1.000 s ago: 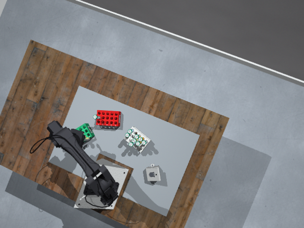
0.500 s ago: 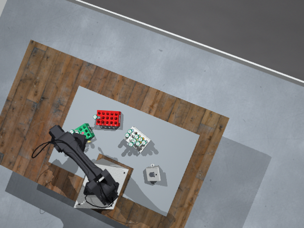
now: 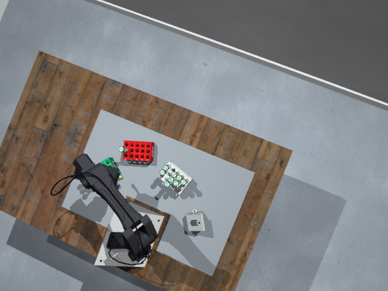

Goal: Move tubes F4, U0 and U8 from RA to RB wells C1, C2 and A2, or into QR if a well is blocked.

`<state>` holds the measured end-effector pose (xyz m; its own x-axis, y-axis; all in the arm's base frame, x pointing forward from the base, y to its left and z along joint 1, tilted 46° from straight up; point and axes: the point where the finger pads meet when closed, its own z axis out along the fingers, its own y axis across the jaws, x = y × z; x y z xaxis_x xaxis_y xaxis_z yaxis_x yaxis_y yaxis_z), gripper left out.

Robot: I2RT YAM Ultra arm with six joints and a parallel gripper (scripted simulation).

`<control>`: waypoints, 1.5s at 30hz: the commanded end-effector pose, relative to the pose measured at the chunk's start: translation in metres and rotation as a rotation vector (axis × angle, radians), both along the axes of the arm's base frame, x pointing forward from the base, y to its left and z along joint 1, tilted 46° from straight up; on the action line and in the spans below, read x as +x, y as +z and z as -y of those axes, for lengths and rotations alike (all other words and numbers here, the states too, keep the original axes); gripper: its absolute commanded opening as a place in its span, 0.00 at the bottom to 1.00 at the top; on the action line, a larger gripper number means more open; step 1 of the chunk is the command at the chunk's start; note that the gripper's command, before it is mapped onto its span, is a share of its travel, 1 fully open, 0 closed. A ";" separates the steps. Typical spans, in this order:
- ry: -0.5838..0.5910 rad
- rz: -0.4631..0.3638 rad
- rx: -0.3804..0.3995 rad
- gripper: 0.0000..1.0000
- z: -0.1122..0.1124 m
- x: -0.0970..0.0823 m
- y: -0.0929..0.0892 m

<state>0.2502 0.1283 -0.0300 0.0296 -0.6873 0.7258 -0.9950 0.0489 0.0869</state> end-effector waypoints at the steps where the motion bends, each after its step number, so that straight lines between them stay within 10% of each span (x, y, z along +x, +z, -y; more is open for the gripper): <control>1: 0.034 0.031 0.032 0.00 -0.006 0.019 0.019; 17: 0.052 0.032 0.029 0.00 0.010 0.047 0.039; 45: -0.518 0.602 -0.030 0.00 0.010 0.044 0.035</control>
<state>0.2900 0.1051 -0.0055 -0.5753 -0.5307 0.6224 -0.8139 0.4469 -0.3713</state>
